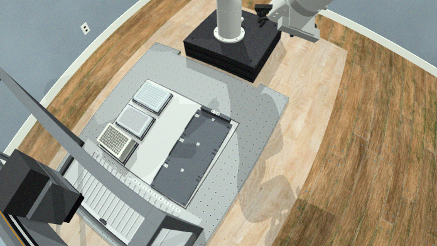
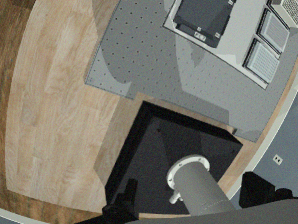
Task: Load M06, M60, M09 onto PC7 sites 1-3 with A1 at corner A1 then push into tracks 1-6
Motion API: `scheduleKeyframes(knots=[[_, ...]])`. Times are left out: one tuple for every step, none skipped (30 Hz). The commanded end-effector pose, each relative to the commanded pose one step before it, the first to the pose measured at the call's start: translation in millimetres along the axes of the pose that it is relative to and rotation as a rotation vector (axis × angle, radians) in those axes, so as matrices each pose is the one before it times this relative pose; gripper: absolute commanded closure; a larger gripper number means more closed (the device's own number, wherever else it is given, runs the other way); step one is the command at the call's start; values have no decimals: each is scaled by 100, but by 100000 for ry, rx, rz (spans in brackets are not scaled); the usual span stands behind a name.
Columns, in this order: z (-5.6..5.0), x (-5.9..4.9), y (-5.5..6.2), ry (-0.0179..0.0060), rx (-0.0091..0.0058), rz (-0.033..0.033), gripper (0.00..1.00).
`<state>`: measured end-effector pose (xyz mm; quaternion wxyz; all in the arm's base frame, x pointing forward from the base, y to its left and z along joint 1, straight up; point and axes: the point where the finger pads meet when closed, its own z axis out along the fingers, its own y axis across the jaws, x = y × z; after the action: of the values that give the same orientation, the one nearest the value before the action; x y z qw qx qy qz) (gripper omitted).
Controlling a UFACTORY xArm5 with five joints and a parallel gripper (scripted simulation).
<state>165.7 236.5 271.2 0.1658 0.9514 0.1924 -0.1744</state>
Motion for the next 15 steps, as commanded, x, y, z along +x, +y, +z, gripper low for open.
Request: scheduleKeyframes(knots=[[-126,1447,896,0,2774,619,0],[-9,389,320,1110,2790,1440,0],[-11,391,315,969,2431,1256,0],[-14,394,309,1,-1,1,0],[-14,394,309,1,-1,1,0],[-14,394,309,1,-1,1,0],[-2,143,116,2,-1,1,0],[0,0,0,0,0,0,0],[0,0,0,0,0,0,0],[-10,369,344,1340,2627,1548,0],[-11,370,339,1124,2199,1296,0],[-13,374,333,2,-1,1,0],[-13,374,333,2,-1,1,0],[-13,374,333,2,-1,1,0],[-4,187,170,2,-1,1,0]])
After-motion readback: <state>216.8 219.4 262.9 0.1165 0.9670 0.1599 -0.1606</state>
